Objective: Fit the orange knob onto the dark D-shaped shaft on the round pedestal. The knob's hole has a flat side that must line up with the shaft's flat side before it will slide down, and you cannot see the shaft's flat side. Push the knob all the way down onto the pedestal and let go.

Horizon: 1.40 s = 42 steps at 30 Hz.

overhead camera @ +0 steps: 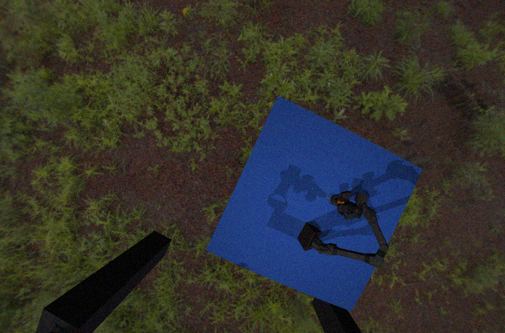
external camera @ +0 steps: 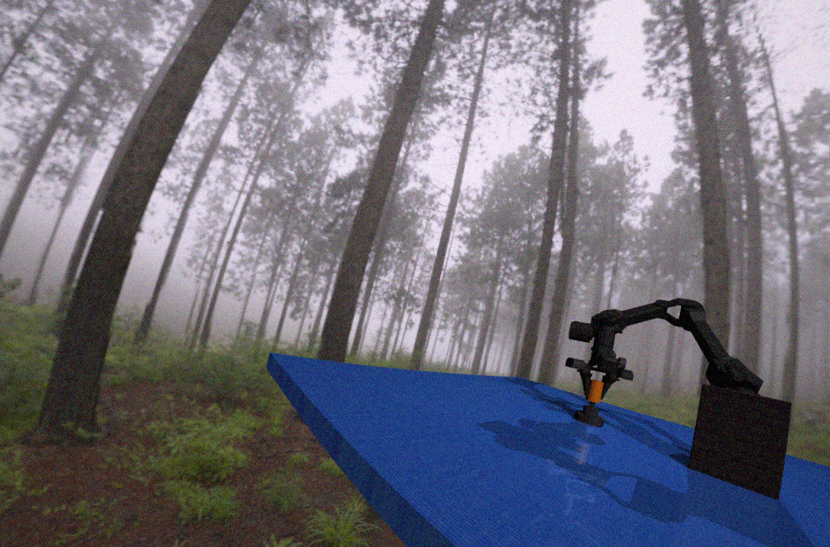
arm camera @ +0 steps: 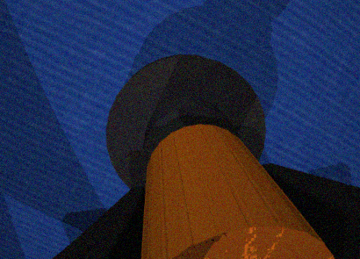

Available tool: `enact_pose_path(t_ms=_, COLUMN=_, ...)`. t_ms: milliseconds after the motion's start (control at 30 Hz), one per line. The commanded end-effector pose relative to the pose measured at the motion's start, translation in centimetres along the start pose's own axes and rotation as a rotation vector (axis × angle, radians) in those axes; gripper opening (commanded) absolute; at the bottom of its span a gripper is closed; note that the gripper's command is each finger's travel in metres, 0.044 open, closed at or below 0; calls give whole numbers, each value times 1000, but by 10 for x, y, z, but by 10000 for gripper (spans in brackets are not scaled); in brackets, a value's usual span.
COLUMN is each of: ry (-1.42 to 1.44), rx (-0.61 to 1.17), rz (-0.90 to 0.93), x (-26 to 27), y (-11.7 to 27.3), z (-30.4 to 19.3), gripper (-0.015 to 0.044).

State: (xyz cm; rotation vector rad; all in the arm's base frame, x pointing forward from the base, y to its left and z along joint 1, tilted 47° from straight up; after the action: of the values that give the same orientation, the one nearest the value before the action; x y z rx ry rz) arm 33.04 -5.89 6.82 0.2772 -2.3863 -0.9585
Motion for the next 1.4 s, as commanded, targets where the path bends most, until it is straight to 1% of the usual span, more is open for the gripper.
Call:
enact_pose_path(t_ms=0, ry=4, rx=2, rz=0, x=1, y=-1, z=1, gripper=0)
enact_pose_path(t_ms=467, ry=13, rx=2, rz=0, x=1, y=3, z=1, gripper=0)
enact_pose_path(t_ms=700, ry=214, rx=2, rz=0, x=-1, y=4, z=-1, gripper=0)
enact_pose_path(t_ms=1367, ry=214, rx=2, rz=0, x=2, y=2, z=0, gripper=0)
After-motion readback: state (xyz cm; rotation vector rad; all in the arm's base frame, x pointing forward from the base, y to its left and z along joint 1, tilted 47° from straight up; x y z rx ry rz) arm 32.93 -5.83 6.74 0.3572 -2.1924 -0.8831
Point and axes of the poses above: the point midway between the two fingers, 35 mm back from their tips, its own y axis back along the fingers, its own x axis across the jaws, z = x × y, the point moved 3 cm from there along y, back along the fingers, and after that the axes turned 1 degree about -y, right-handed, at the moved point
